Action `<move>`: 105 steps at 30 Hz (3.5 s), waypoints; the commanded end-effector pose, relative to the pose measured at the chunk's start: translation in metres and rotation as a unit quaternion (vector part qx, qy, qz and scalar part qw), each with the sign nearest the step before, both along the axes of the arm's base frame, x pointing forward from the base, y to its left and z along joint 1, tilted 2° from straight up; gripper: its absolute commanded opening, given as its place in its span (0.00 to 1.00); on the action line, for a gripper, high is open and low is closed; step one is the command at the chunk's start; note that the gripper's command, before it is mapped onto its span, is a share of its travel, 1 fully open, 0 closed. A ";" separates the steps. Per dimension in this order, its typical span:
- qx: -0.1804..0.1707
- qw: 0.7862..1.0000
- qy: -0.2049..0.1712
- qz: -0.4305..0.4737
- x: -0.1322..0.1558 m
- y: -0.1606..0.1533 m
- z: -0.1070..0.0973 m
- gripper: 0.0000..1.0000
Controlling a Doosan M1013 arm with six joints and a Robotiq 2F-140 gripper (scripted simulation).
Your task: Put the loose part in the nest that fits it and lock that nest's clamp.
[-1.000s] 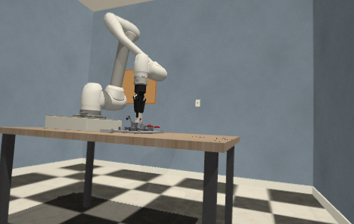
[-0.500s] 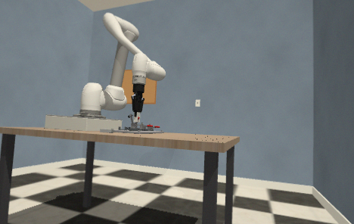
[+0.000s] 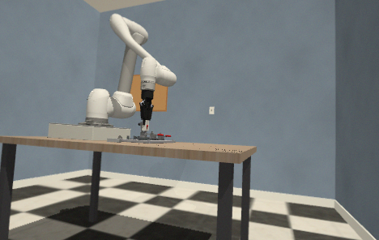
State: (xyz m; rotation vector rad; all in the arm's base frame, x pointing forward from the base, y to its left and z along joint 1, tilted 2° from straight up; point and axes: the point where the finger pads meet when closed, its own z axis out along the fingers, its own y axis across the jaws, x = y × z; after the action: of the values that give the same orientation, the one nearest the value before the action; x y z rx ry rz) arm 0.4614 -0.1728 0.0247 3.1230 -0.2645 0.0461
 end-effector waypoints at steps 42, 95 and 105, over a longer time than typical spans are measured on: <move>0.000 1.000 0.001 0.000 -0.006 0.001 -0.001 0.10; 0.000 1.000 0.001 0.000 -0.007 0.001 -0.001 0.35; 0.000 1.000 0.001 0.000 -0.007 0.001 0.018 0.35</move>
State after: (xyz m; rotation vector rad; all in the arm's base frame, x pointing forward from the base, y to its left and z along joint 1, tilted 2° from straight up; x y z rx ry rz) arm 0.4541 -0.1715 0.0374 3.1232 -0.2644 0.0437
